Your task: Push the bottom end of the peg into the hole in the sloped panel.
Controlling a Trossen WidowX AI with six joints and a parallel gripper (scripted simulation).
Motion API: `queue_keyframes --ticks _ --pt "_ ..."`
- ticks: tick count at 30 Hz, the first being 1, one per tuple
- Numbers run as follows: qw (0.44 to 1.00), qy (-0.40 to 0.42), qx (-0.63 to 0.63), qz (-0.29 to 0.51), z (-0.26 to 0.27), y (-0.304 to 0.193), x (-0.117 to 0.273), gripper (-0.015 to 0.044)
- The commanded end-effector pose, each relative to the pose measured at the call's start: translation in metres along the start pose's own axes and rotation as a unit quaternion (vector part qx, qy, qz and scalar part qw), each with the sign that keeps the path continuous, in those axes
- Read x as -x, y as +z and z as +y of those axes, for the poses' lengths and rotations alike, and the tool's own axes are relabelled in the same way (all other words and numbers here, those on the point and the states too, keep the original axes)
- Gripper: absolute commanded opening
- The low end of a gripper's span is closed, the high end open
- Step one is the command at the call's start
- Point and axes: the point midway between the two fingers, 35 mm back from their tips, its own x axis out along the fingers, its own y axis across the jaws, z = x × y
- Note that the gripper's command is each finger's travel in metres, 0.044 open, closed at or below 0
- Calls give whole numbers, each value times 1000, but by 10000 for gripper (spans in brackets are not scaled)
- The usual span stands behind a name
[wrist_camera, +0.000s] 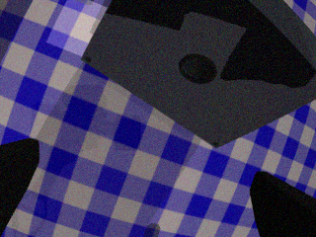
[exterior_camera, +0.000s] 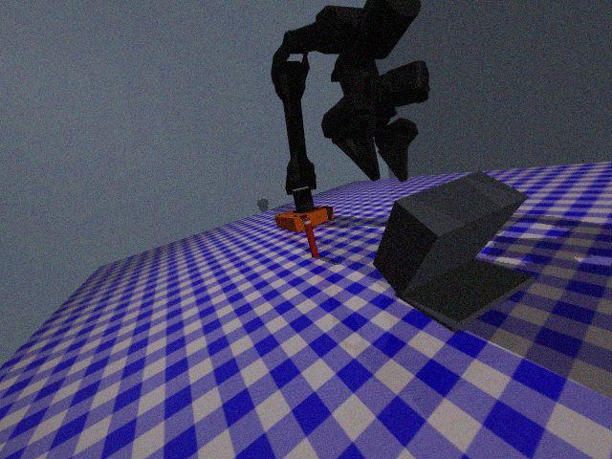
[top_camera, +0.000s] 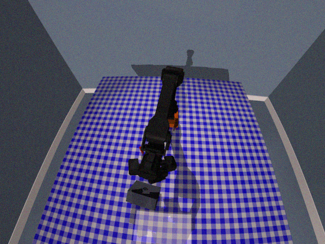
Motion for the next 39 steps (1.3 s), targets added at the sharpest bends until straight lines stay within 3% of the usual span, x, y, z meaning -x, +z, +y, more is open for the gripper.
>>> queue_keyframes --ticks 1,28,39 --pt "1000 7 -12 16 -7 -16 1 440" --pt "973 84 -146 158 -40 -147 9 440" --pt "970 90 -154 164 -41 -154 2 440"
